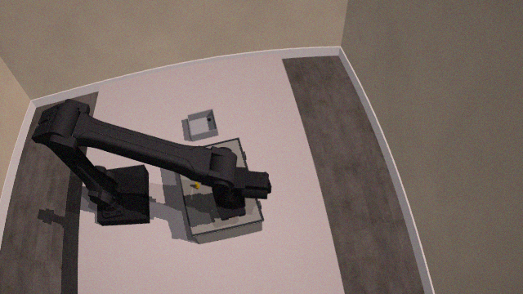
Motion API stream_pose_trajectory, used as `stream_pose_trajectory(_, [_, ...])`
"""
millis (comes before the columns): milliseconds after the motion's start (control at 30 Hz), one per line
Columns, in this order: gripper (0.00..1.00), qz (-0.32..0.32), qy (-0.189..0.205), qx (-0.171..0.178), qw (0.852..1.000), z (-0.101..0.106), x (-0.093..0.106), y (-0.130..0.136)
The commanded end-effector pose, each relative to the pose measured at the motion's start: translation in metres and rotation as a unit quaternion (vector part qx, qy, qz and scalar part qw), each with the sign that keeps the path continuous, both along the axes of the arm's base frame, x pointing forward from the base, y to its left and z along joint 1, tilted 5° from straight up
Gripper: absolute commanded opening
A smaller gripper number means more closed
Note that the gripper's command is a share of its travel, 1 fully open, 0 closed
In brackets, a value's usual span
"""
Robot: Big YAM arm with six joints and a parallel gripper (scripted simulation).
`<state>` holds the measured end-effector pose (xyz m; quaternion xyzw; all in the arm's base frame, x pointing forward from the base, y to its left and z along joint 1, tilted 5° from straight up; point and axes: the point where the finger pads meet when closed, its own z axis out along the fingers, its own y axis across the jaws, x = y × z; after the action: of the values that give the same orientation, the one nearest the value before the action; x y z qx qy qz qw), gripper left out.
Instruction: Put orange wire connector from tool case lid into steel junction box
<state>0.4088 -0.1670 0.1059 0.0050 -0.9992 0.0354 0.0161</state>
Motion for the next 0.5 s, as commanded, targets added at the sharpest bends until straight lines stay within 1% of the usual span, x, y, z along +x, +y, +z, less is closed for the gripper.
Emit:
stream_pose_trajectory(0, [0.06,0.003,-0.041,-0.014,0.999,0.041,0.028,-0.003])
stream_pose_trajectory(467, [0.06,0.003,-0.042,-0.015,0.999,0.058,0.028,-0.001])
